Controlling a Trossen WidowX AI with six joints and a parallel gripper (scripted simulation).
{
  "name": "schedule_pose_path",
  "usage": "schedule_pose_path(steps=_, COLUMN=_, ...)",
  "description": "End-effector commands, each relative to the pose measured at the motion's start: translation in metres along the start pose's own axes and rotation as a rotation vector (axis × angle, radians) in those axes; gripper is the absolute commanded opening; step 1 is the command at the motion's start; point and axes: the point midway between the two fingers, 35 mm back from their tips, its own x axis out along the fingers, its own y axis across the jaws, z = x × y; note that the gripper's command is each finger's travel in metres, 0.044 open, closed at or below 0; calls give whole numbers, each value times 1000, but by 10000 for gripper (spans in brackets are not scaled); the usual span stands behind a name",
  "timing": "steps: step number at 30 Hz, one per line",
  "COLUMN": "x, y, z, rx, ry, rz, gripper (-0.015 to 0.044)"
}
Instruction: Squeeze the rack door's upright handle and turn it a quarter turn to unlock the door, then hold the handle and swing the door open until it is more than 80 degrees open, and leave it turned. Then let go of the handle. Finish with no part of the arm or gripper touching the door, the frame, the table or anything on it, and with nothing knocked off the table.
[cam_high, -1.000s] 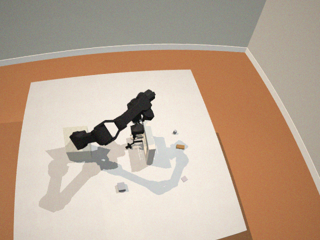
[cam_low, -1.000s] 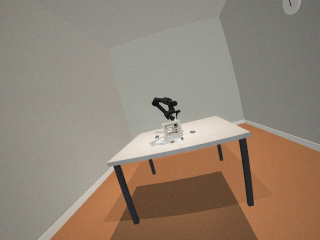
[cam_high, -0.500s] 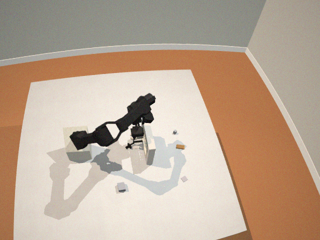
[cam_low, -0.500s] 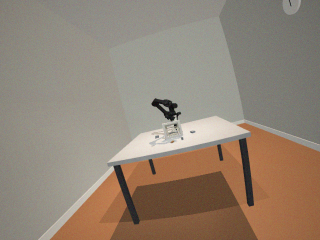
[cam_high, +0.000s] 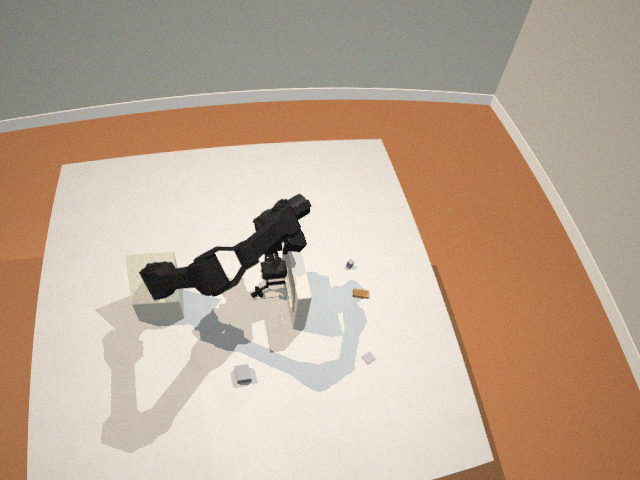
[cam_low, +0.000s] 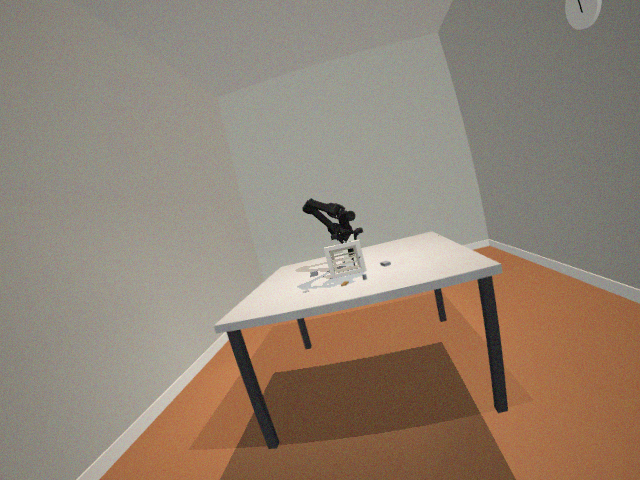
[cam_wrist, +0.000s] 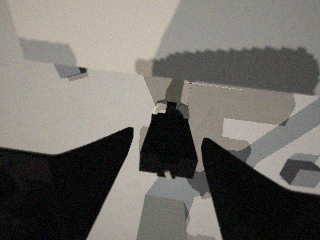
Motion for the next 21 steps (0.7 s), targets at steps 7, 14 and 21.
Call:
schedule_pose_path(steps=7, x=14, y=-1, z=-2, rx=-4, ry=0, rz=-5, gripper=287)
schedule_pose_path(steps=14, x=14, y=-1, z=-2, rx=-4, ry=0, rz=-5, gripper=103)
schedule_pose_path(steps=21, x=14, y=-1, z=-2, rx=-4, ry=0, rz=-5, gripper=56)
